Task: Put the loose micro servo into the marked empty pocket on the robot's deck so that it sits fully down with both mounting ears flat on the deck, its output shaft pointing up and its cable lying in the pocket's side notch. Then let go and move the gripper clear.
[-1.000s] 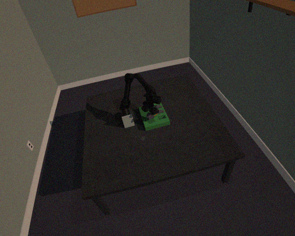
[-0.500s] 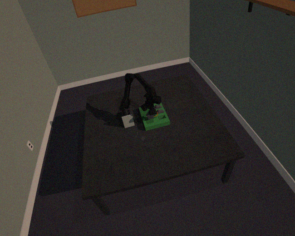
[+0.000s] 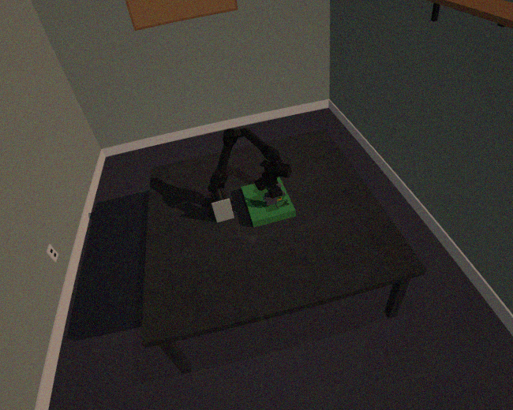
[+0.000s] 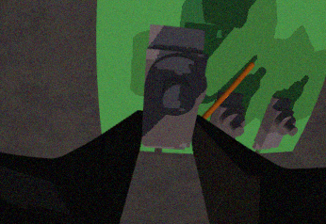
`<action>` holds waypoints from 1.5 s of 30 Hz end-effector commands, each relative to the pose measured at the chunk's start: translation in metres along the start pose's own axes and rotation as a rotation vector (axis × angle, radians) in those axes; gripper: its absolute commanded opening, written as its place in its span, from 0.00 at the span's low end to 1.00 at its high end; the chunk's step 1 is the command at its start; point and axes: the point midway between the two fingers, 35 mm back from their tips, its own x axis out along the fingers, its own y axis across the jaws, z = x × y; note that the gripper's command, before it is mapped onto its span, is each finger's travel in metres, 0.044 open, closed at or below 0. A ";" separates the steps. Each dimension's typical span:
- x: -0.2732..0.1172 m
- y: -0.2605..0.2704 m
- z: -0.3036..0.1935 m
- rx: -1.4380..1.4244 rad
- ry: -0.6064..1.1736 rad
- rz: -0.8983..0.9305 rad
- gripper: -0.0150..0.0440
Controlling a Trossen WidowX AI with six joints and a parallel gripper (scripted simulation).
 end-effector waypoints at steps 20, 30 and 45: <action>0.002 -0.001 -0.059 0.001 0.012 0.001 0.25; 0.017 -0.001 -0.059 0.000 0.012 0.000 0.25; 0.020 -0.002 -0.059 0.000 0.012 0.000 0.25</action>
